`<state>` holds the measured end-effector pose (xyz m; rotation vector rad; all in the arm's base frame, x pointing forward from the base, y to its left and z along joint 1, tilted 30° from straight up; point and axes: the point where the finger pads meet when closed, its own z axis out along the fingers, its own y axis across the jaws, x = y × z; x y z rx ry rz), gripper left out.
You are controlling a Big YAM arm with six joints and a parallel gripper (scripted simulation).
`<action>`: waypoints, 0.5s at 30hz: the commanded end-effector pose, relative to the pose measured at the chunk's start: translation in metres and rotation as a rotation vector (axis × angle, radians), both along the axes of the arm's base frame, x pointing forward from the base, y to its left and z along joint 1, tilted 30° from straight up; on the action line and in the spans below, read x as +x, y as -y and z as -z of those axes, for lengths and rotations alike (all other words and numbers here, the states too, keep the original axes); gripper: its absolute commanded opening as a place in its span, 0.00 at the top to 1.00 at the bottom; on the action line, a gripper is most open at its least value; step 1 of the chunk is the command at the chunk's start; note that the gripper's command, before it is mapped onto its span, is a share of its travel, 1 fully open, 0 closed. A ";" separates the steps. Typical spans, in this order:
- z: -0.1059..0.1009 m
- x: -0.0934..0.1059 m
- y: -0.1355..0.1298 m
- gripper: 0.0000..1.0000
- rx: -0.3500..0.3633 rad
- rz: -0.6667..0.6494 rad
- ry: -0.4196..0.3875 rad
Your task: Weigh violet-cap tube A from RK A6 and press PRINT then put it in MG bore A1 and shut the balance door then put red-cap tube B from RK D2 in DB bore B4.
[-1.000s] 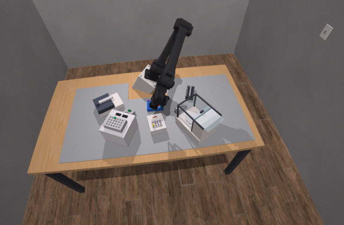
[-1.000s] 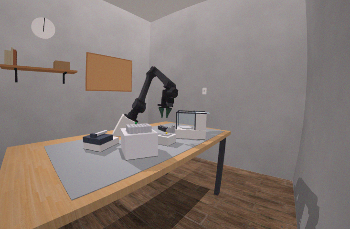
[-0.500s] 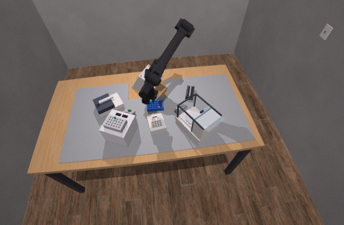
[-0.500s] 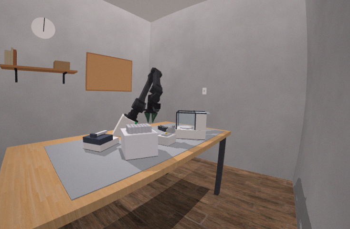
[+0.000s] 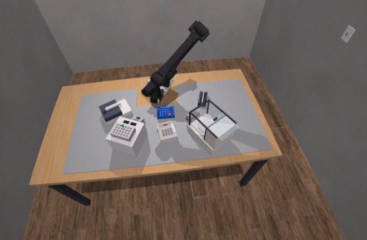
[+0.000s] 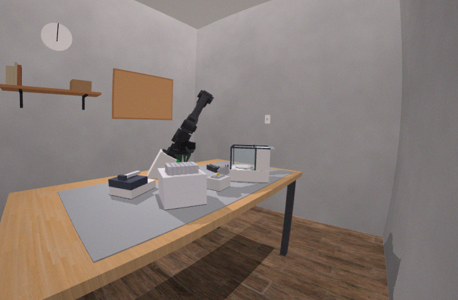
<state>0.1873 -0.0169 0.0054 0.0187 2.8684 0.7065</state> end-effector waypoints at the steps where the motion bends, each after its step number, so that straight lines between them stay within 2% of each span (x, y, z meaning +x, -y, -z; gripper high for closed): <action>1: -0.015 0.028 0.020 0.64 -0.050 -0.067 0.122; 3: -0.017 0.030 0.016 0.64 -0.052 -0.082 0.126; 4: -0.008 0.016 0.006 0.64 -0.034 -0.090 0.101; 5: -0.007 0.013 0.004 0.64 -0.033 -0.092 0.098; 7: -0.011 0.018 0.006 0.64 -0.040 -0.093 0.107; 15: -0.012 0.014 0.004 0.64 -0.029 -0.085 0.090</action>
